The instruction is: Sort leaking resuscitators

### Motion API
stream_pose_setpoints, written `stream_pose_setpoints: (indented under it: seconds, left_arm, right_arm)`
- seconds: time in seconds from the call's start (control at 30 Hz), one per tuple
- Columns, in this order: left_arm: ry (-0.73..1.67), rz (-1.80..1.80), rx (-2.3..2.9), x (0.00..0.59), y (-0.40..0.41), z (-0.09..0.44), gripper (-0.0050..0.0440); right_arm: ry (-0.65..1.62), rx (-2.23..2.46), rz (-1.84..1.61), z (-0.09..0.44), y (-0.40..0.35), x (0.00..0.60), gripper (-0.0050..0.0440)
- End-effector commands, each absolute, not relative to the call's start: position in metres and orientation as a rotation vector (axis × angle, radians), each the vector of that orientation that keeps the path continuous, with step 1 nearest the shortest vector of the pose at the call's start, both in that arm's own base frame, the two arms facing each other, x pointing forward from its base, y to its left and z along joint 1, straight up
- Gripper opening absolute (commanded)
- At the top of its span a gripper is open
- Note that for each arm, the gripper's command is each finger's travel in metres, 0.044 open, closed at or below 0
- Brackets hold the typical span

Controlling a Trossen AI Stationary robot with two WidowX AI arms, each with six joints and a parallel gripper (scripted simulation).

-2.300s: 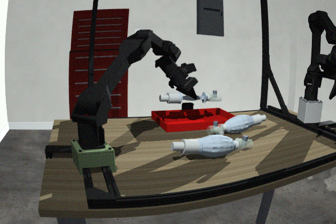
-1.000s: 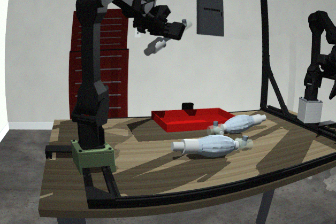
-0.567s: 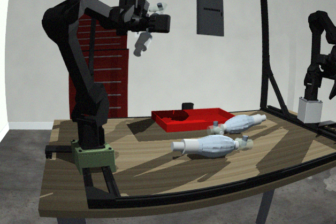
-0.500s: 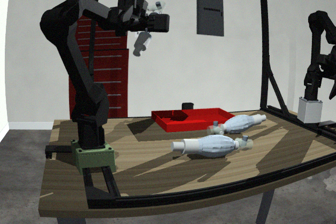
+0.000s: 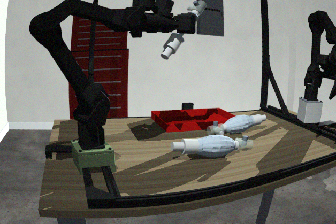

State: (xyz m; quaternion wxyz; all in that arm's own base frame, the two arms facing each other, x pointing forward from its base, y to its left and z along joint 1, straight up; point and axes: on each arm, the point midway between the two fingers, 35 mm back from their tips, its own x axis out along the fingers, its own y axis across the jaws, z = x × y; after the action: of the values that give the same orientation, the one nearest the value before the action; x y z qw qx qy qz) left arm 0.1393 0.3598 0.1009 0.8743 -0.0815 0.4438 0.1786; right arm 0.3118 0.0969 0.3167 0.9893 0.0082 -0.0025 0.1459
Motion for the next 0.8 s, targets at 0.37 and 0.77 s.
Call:
stream_pose_setpoints:
  seconds: [0.37,0.77]
  left_arm:
    - [0.926,0.372,-0.167,0.140,0.360,0.101,0.0440]
    - [0.926,0.372,-0.168,0.140,0.360,0.101,0.0440]
  right_arm:
    - [-0.046,0.000,0.025,0.322,0.009,0.317,0.0000]
    - [0.380,-0.004,0.009,0.247,0.005,0.325,0.0000]
